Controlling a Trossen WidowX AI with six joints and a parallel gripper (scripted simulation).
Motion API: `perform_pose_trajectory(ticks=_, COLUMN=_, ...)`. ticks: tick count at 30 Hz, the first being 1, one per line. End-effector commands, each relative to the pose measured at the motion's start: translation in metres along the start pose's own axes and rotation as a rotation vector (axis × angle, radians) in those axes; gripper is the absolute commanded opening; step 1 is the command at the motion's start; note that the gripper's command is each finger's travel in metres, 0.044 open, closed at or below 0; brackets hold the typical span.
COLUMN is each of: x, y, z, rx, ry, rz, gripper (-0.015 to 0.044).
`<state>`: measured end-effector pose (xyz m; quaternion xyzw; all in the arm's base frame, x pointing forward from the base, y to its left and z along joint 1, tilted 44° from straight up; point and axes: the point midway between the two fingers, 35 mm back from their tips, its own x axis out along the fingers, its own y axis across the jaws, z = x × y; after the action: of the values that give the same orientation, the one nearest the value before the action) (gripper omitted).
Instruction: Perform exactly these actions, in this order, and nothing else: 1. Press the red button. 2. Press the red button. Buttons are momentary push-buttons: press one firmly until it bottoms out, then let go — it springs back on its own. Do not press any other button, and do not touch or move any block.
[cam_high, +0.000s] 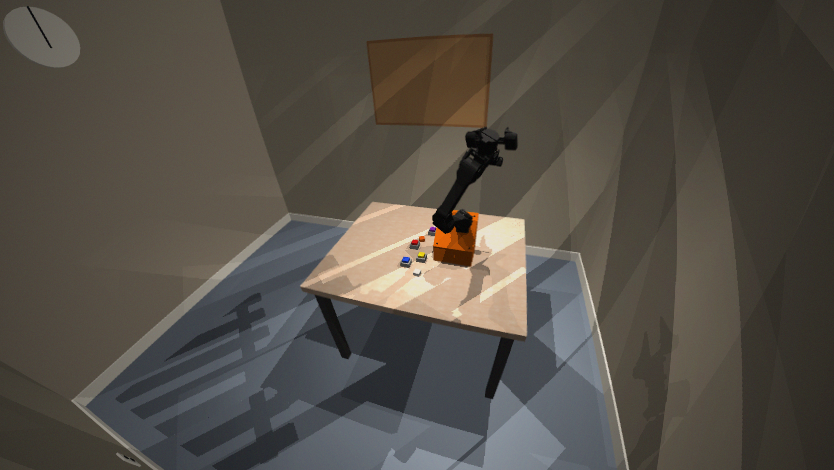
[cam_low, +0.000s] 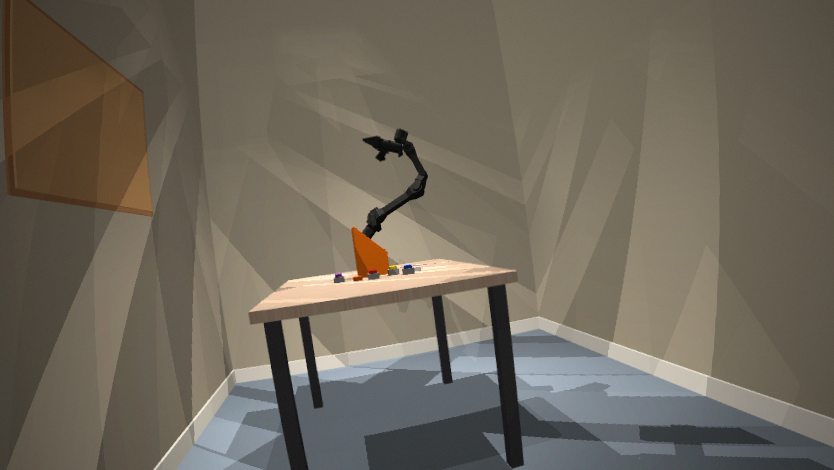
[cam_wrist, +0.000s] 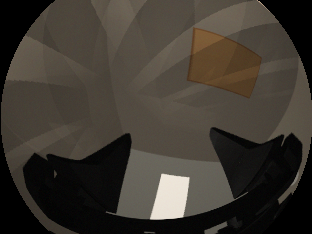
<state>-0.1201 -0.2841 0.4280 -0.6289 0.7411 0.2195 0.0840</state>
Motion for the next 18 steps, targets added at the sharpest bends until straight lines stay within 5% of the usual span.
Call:
perform_pose_trajectory(ticks=1, x=0.001, y=-0.001, z=0.000, rx=-0.007, ry=-0.002, rz=-0.004, gripper=0.0400)
perform_pose_trajectory(ticks=10, x=0.071, y=-0.116, z=0.035, rx=-0.621, ry=-0.040, rz=-0.416, gripper=0.0400)
perform_pose_trajectory(ticks=18, x=0.095, y=-0.261, z=0.097, rx=-1.280, ry=0.164, rz=-0.915, gripper=0.0400)
